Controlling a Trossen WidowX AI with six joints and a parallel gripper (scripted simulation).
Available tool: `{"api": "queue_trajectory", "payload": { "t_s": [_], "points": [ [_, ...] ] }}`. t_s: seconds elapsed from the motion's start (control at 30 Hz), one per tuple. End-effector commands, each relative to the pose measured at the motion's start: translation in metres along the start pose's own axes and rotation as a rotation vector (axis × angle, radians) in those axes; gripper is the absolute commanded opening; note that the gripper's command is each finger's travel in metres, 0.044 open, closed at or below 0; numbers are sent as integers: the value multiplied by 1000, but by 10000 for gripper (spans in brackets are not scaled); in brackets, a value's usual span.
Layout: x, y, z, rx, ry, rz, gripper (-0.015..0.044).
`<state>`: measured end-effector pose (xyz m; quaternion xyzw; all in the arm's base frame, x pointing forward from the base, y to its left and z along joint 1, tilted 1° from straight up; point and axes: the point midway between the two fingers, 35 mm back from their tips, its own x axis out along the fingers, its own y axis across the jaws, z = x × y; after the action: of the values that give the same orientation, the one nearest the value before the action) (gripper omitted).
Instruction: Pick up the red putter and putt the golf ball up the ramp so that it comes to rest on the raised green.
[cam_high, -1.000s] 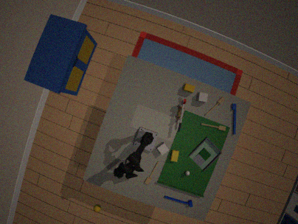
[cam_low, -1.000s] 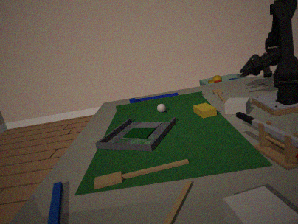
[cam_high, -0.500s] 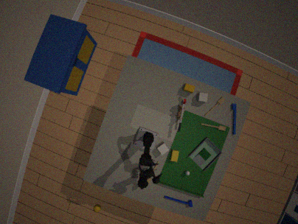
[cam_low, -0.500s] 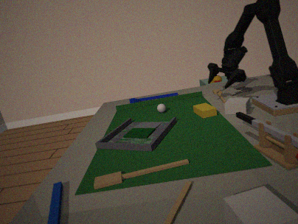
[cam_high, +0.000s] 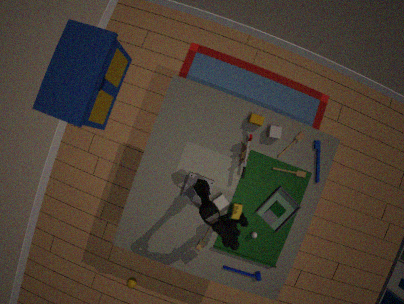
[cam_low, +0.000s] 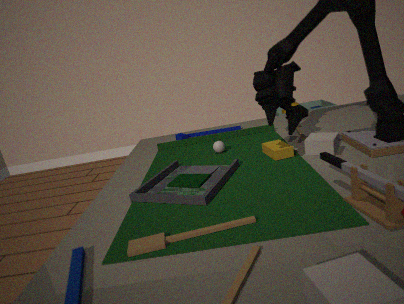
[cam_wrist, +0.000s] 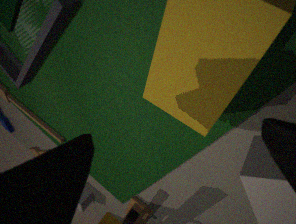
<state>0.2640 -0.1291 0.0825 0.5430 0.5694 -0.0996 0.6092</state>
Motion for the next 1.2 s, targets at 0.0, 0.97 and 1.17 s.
{"api": "queue_trajectory", "payload": {
  "t_s": [0.0, 0.97, 1.17],
  "points": [
    [36, 40, -41, -536, 97, -112, 440],
    [109, 113, -228, -2566, 574, -168, 440],
    [109, 113, -228, -2566, 574, -168, 440]
  ]
}}
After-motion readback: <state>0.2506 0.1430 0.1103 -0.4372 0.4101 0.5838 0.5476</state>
